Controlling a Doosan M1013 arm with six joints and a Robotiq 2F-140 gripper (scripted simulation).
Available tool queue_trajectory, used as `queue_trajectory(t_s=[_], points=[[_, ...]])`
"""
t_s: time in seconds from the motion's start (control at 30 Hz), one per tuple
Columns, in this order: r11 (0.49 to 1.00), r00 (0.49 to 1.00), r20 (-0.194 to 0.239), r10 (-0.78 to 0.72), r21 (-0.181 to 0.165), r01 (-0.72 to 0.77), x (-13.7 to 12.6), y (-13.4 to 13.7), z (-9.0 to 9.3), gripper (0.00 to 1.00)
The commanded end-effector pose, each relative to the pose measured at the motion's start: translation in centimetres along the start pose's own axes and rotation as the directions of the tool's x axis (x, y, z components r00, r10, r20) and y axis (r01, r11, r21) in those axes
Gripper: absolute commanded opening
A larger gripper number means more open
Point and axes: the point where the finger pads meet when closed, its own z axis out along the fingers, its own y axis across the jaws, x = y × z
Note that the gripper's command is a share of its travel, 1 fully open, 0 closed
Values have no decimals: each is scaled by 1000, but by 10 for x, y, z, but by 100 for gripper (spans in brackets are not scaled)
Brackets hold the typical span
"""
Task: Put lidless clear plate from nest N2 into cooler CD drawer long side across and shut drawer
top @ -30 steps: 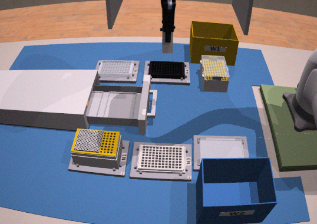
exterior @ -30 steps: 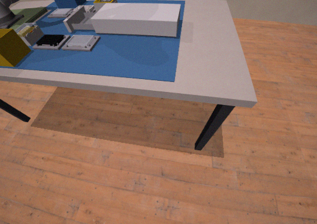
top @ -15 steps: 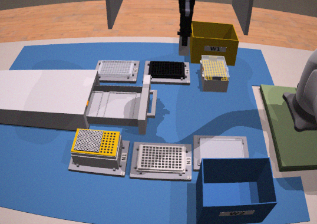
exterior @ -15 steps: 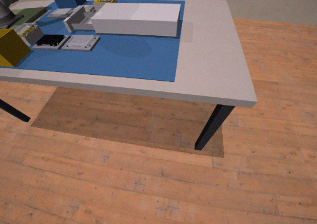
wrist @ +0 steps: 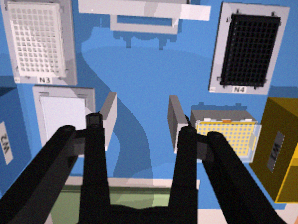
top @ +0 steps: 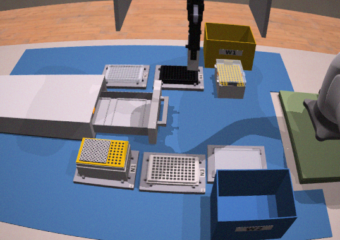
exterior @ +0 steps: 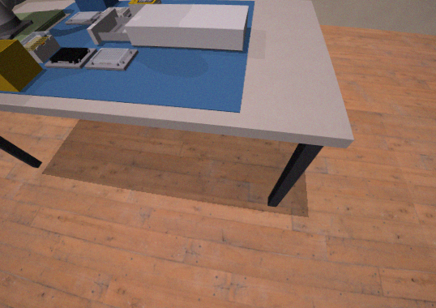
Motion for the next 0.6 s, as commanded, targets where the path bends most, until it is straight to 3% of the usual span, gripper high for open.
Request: queue_trajectory(t_s=[0.0,0.57], points=[[1000,1000,0,0,0,0,7,0,11,87],[1000,1000,0,0,0,0,40,-2,61,87]])
